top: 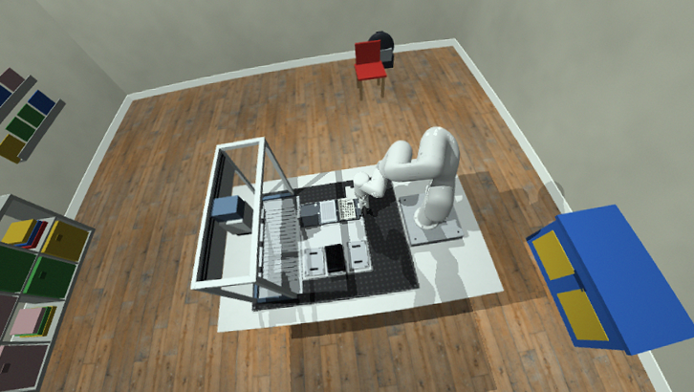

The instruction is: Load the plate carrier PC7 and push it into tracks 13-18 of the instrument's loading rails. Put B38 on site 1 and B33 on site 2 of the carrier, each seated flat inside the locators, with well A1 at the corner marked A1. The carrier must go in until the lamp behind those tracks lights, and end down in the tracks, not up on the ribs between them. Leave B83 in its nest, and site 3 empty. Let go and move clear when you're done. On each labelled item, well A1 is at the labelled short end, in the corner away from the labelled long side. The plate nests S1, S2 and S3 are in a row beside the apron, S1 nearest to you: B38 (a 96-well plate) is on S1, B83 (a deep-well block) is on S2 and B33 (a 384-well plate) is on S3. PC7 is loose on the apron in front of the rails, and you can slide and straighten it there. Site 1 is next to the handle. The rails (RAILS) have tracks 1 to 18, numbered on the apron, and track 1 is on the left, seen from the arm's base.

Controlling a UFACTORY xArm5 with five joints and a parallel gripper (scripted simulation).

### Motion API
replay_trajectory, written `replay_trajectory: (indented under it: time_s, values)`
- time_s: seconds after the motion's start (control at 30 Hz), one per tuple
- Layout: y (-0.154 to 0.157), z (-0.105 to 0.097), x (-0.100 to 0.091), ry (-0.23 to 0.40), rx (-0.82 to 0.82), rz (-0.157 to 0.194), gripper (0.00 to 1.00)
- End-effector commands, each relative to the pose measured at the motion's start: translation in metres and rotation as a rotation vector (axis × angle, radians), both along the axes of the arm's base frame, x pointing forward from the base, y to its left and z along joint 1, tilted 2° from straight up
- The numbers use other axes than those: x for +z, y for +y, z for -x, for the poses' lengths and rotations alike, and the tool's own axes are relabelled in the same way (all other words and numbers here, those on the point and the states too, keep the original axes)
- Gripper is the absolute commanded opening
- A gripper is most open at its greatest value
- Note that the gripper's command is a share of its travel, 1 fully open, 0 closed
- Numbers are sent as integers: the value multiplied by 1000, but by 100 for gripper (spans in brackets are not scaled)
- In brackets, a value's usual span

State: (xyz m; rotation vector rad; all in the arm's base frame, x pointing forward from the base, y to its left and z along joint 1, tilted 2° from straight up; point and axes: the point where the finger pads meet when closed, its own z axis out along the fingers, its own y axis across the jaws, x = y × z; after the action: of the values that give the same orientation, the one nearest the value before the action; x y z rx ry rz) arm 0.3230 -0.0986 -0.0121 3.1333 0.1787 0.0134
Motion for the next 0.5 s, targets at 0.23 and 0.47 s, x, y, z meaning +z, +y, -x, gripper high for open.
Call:
replay_trajectory:
  time_s: [0.23,0.47]
  values:
    - [0,-4,1,-10,0,-23,81]
    - [1,-11,1,-10,0,-23,81]
